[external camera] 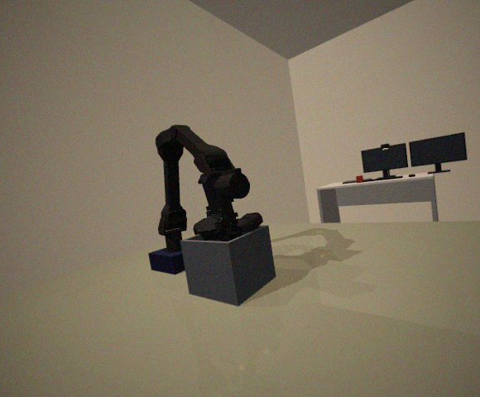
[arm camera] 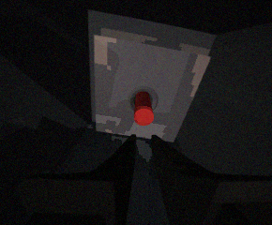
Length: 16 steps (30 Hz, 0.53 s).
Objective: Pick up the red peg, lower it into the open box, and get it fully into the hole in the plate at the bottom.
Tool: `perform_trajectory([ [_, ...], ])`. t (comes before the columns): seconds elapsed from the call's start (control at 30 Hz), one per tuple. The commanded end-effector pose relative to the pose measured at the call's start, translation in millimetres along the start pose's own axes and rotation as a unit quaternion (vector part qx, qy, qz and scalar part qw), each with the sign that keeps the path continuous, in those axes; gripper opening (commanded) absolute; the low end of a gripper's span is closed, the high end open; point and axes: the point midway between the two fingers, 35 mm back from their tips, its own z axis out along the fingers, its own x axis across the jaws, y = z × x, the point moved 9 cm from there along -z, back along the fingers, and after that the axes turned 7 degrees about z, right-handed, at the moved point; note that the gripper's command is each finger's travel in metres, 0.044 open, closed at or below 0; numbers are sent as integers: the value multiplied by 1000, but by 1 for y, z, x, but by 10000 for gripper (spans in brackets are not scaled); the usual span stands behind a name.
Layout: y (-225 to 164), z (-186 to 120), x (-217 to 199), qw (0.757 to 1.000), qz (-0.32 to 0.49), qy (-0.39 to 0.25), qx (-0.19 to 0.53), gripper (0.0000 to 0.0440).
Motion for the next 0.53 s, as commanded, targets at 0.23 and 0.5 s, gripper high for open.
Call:
perform_trajectory([
  [0.23,-9,1,-1,1000,7,-18,14,67],
  [0.5,-16,2,-4,999,12,-29,19,75],
])
